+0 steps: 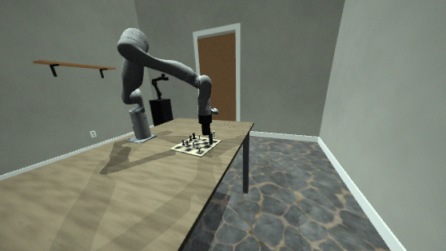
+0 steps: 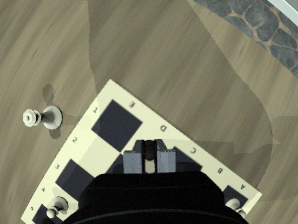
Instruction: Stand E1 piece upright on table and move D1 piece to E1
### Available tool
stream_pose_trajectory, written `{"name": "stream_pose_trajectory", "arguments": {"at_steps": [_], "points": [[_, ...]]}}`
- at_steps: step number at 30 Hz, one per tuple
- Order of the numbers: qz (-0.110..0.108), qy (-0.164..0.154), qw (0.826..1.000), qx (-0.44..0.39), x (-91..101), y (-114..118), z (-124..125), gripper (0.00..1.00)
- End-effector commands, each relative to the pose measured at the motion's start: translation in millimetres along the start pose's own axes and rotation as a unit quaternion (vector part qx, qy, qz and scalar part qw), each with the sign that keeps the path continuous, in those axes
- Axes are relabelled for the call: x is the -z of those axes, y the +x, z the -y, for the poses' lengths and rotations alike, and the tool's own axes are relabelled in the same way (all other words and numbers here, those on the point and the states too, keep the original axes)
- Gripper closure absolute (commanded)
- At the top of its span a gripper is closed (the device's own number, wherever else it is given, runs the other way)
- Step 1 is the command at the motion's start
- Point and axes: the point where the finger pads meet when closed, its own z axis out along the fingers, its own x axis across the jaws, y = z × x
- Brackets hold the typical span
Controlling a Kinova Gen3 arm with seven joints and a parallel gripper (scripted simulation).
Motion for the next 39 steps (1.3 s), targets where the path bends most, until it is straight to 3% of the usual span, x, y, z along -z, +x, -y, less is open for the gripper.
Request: {"name": "stream_pose_trajectory", "arguments": {"at_steps": [1, 23, 28, 30, 39], "points": [[-0.001, 0.002, 1.000, -0.003, -1.3, -1, 2, 1.00], [-0.001, 0.003, 1.000, -0.004, 2.8, 0, 3, 1.00], [0.002, 0.003, 1.000, 0.000, 31.0, -2, 3, 1.00], [0.002, 0.003, 1.000, 0.000, 31.0, -2, 3, 1.00], [0.003, 0.003, 1.000, 0.001, 92.3, -2, 2, 1.00]]}}
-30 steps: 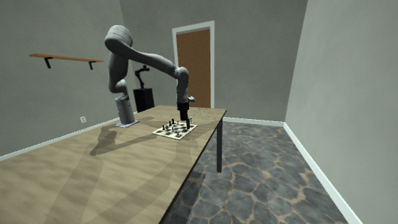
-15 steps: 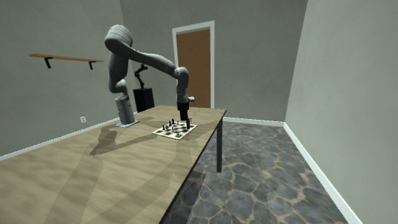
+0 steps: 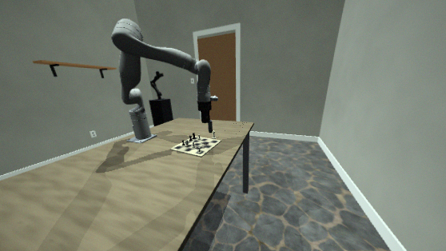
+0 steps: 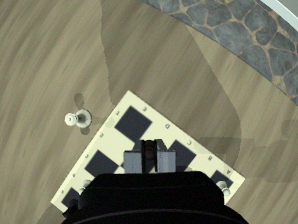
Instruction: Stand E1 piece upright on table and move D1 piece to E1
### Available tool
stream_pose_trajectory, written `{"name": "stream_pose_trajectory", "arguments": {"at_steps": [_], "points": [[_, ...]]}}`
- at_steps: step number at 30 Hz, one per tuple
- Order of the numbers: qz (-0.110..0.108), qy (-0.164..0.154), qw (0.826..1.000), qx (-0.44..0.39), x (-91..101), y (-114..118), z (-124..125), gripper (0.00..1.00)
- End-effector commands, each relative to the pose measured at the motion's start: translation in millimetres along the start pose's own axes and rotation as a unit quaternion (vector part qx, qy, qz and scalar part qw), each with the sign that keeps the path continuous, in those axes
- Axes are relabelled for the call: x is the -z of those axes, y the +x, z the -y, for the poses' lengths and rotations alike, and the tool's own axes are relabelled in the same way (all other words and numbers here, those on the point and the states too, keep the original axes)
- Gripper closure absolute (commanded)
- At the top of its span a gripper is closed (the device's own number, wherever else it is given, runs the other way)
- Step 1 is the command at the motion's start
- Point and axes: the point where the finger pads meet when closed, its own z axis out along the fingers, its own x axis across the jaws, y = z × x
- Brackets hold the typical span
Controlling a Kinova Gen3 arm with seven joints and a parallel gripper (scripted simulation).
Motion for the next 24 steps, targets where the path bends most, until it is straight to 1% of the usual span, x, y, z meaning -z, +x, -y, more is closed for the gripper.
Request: {"name": "stream_pose_trajectory", "arguments": {"at_steps": [1, 5, 15, 16, 21, 24], "points": [[-0.007, 0.003, 1.000, 0.001, 24.3, 7, 0, 1.00], [-0.012, 0.004, 1.000, 0.000, 30.4, 10, 1, 1.00], [-0.011, 0.002, 1.000, 0.001, 27.5, 9, 0, 1.00], [-0.011, 0.003, 1.000, 0.008, 27.9, 6, 2, 1.00], [-0.011, 0.003, 0.998, 0.057, 28.1, -23, 21, 1.00], [-0.011, 0.003, 0.998, 0.062, 28.1, -25, 23, 1.00]]}}
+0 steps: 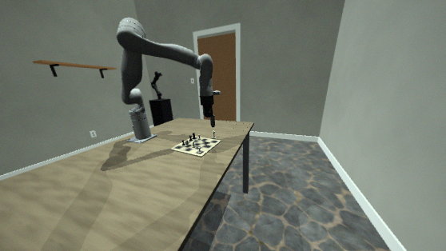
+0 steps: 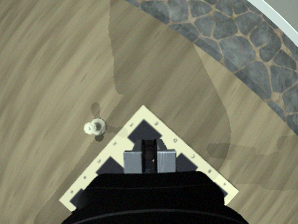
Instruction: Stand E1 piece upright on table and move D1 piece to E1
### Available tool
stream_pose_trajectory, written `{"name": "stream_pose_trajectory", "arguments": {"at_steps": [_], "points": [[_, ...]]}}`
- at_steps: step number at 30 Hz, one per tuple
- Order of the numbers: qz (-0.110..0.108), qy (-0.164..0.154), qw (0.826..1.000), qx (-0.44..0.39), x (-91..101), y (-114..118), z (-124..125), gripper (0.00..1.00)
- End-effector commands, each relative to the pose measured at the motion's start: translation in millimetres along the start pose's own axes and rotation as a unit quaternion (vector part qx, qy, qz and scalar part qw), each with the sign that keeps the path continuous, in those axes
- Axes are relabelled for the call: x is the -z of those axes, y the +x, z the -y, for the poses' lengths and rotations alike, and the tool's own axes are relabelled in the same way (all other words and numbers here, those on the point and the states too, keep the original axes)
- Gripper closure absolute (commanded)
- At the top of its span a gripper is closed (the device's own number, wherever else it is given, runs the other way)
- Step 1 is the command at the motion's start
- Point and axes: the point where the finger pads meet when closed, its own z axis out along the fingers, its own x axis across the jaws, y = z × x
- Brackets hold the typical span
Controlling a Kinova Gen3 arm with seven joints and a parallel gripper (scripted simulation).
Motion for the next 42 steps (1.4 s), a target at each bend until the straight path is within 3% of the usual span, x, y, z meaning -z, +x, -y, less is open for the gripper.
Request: {"name": "stream_pose_trajectory", "arguments": {"at_steps": [1, 20, 33, 35, 42], "points": [[-0.001, -0.003, 1.000, 0.018, 0.3, -8, 5, 1.00], [0.000, -0.005, 1.000, 0.010, -8.2, -7, 2, 1.00], [0.001, 0.001, 1.000, 0.012, -62.1, -9, 7, 1.00], [0.001, 0.001, 1.000, 0.012, -62.1, -9, 7, 1.00], [0.001, 0.000, 1.000, 0.012, -88.8, -8, 7, 1.00]]}}
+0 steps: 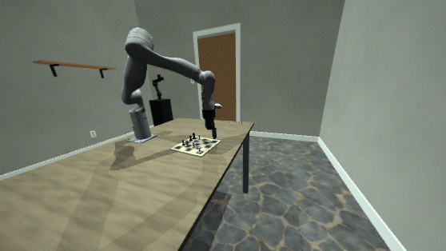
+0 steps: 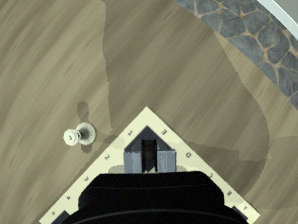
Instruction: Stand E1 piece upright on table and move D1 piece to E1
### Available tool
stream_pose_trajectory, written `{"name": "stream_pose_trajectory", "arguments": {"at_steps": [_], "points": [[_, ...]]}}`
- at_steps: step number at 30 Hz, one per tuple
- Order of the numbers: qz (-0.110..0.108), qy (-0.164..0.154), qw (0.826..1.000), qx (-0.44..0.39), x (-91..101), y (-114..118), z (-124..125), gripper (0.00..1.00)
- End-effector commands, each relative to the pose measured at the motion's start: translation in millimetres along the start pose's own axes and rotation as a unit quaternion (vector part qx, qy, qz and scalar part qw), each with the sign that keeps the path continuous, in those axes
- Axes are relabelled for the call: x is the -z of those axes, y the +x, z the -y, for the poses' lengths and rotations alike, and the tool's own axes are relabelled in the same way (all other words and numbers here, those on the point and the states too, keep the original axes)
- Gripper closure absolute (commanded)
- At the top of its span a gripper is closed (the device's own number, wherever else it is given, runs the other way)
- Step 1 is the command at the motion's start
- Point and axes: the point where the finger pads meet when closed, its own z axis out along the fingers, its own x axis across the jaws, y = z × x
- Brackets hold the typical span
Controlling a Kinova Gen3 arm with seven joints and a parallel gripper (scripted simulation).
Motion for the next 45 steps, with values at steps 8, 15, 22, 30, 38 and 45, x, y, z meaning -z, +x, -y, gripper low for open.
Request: {"name": "stream_pose_trajectory", "arguments": {"at_steps": [8, 15, 22, 30, 38, 45], "points": [[0.002, -0.005, 1.000, -0.005, -19.3, -0.9, -1.8, 1.00], [0.002, -0.005, 1.000, -0.005, -19.3, -0.9, -1.8, 1.00], [0.002, -0.005, 1.000, -0.005, -19.3, -0.9, -1.8, 1.00], [0.002, -0.005, 1.000, -0.005, -19.3, -0.9, -1.8, 1.00], [0.002, -0.005, 1.000, -0.005, -19.3, -0.9, -1.8, 1.00], [0.002, -0.005, 1.000, -0.005, -19.3, -0.9, -1.8, 1.00]]}}
